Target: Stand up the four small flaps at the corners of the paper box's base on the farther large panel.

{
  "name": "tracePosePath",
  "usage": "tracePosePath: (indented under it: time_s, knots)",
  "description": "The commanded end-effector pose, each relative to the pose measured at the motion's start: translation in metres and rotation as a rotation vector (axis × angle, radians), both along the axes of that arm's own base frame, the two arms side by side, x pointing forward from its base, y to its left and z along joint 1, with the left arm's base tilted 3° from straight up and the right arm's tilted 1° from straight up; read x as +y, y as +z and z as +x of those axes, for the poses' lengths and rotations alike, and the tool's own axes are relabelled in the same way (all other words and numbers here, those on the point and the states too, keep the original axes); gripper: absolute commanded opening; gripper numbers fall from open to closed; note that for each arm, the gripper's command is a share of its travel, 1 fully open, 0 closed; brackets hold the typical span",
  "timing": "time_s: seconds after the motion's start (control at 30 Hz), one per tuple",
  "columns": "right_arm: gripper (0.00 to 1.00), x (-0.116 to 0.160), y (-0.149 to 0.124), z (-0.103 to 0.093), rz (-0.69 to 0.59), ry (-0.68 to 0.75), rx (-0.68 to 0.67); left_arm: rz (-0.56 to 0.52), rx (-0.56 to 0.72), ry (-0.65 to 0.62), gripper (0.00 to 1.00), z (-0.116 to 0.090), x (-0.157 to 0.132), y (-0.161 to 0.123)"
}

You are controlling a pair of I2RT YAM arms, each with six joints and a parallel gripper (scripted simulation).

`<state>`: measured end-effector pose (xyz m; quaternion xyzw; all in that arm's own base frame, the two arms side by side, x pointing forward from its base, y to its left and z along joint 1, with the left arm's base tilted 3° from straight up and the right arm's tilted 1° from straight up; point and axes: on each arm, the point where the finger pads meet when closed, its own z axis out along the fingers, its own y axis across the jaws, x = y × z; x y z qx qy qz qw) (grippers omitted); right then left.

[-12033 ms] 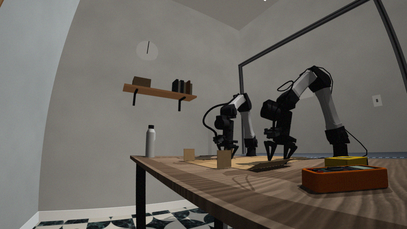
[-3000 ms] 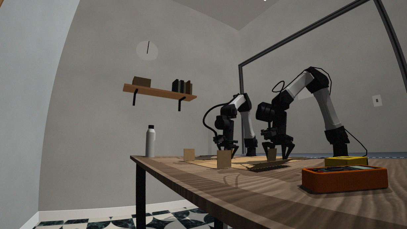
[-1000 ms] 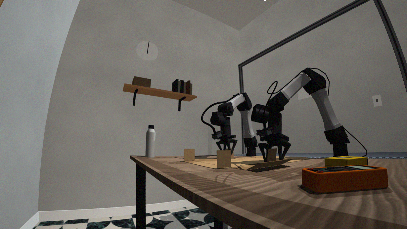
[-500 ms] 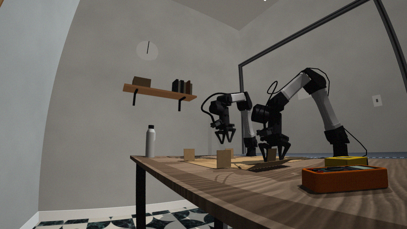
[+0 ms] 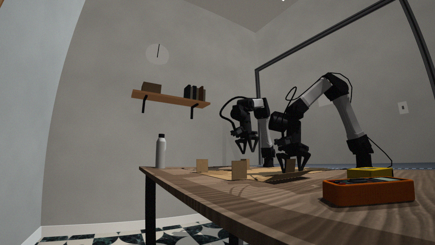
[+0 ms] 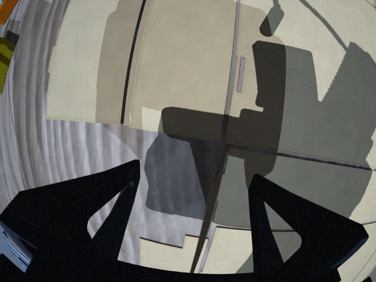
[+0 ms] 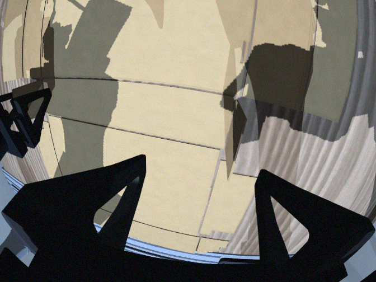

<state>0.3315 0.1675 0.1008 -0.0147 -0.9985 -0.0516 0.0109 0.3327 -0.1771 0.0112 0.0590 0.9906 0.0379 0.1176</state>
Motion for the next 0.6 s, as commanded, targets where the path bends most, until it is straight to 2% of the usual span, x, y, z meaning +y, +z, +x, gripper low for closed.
tracePosePath:
  time_s: [0.0,0.13,0.17,0.33,0.4,0.43,0.57]
  knots:
    - [0.76,-0.004,0.027,0.007,0.026,-0.029,-0.052,0.033,-0.004,0.015,0.76,0.007,0.005,0.001]
    - [0.76,-0.002,0.02,0.006,0.023,-0.024,-0.045,0.033,-0.004,0.015,0.76,0.007,0.005,0.001]
    - [0.76,-0.002,0.007,0.004,0.017,-0.023,-0.031,0.033,-0.004,0.015,0.76,0.007,0.005,0.001]
    - [0.76,0.0,-0.019,0.002,0.001,-0.016,0.003,0.033,-0.004,0.015,0.76,0.007,0.005,0.001]
    - [0.76,0.0,-0.019,0.002,0.001,-0.016,0.003,0.033,-0.004,0.015,0.76,0.007,0.005,0.001]
    - [0.76,0.001,-0.007,0.003,0.018,-0.014,-0.035,0.033,-0.004,0.015,0.76,0.007,0.005,0.001]
    - [0.76,0.0,-0.033,0.002,0.0,-0.02,0.004,0.033,-0.004,0.015,0.76,0.007,0.005,0.001]
